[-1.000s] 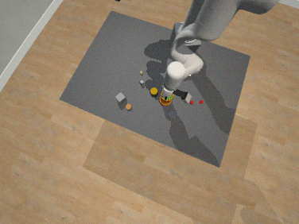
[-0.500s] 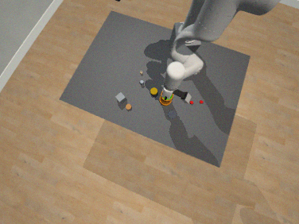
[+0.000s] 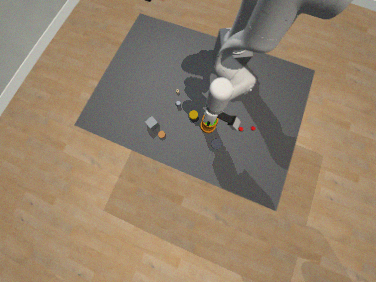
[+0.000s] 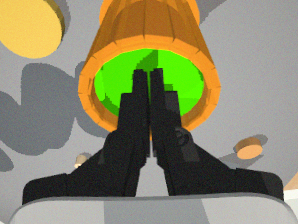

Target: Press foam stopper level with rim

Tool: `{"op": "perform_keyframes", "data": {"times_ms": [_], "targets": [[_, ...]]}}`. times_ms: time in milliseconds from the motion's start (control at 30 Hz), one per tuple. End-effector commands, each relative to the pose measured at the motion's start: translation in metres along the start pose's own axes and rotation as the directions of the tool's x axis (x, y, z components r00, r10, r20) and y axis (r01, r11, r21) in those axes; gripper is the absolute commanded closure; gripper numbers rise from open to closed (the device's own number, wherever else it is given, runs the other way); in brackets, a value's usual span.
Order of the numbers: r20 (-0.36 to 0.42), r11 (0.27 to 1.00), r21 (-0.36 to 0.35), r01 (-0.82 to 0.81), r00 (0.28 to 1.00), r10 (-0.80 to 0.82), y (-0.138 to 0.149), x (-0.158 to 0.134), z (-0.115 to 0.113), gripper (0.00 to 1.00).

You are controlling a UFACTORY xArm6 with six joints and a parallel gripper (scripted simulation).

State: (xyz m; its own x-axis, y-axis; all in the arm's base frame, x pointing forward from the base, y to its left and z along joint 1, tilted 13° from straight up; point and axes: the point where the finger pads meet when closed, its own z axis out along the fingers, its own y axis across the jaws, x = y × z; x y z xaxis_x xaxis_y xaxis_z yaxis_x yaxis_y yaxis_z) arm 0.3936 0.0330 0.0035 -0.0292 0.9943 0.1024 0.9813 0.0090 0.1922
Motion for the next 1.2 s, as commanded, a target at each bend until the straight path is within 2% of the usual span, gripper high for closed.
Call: {"op": "perform_keyframes", "data": {"times_ms": [0, 267, 600, 833, 1167], "targets": [[0.000, 1.000, -0.003, 0.000, 1.000, 0.000, 0.001, 0.000, -0.002, 1.00], [0.000, 1.000, -0.002, 0.000, 1.000, 0.000, 0.001, 0.000, -0.010, 1.00], [0.000, 1.000, -0.002, 0.000, 1.000, 0.000, 0.001, 0.000, -0.039, 1.00], [0.000, 1.000, -0.002, 0.000, 1.000, 0.000, 0.001, 0.000, -0.052, 1.00], [0.000, 1.000, -0.002, 0.000, 1.000, 0.000, 0.001, 0.000, -0.056, 1.00]]}}
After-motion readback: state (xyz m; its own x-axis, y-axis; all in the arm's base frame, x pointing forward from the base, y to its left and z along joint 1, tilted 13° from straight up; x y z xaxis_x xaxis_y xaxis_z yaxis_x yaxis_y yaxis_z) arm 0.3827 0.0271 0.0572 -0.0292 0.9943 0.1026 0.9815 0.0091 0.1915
